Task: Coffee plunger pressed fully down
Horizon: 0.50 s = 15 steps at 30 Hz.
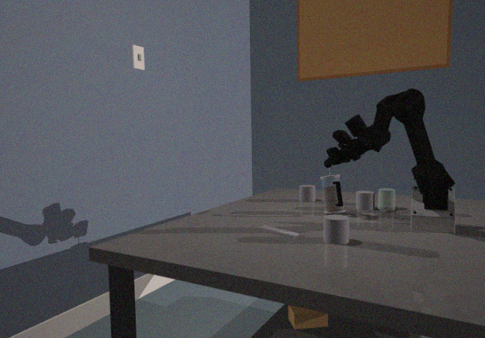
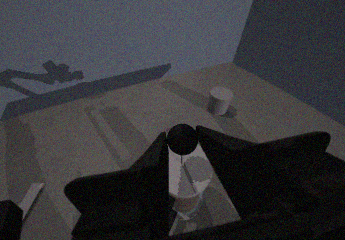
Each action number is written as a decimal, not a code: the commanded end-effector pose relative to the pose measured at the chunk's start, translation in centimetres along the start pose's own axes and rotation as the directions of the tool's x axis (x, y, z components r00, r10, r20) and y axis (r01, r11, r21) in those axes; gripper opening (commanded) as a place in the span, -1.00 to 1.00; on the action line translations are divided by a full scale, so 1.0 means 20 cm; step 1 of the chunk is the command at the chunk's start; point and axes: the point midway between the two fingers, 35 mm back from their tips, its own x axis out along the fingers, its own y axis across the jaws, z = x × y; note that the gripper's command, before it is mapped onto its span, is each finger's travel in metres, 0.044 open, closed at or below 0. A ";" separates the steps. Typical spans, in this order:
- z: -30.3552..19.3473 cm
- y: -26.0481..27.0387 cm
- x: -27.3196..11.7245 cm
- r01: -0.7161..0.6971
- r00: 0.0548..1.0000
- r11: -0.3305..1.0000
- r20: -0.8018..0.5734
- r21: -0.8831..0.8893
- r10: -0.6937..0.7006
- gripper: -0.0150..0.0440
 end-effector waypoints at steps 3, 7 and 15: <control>-0.09 0.00 0.04 -0.008 0.998 0.999 -0.058 0.034 0.010 -0.06; -0.09 0.00 0.04 -0.008 0.998 0.999 -0.058 0.034 0.010 -0.06; -0.08 0.00 0.05 -0.008 0.998 0.999 -0.058 0.033 0.010 -0.06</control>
